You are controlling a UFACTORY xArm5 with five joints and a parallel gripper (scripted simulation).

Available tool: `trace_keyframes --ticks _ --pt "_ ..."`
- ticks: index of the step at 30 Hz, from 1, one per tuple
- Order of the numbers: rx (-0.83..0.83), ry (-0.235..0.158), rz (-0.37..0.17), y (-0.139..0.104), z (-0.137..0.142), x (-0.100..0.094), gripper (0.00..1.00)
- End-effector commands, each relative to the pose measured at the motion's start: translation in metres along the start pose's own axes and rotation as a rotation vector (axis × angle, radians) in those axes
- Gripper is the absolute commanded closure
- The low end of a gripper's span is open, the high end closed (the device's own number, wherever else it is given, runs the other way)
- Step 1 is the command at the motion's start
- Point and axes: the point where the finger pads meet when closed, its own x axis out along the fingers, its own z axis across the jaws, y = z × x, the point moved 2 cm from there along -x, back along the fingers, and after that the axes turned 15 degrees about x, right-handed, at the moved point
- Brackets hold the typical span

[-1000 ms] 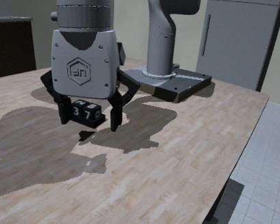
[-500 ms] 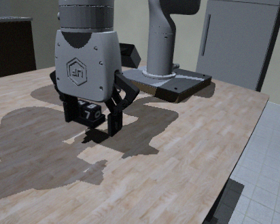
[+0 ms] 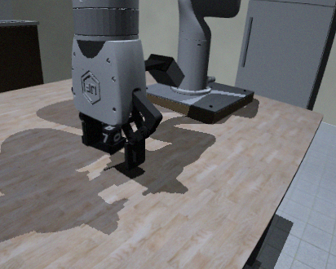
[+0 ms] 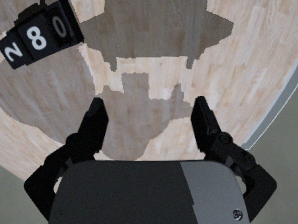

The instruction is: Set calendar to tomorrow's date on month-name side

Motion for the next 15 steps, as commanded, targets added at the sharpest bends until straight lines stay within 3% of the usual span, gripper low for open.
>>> trace_keyframes --ticks 1,8,15 --pt "0.004 -0.001 -0.002 -0.001 0.001 0.006 0.0" --pt "0.004 -0.001 -0.002 -0.001 0.001 0.024 0.0" --pt "0.004 -0.001 -0.002 -0.001 0.001 0.026 0.0"
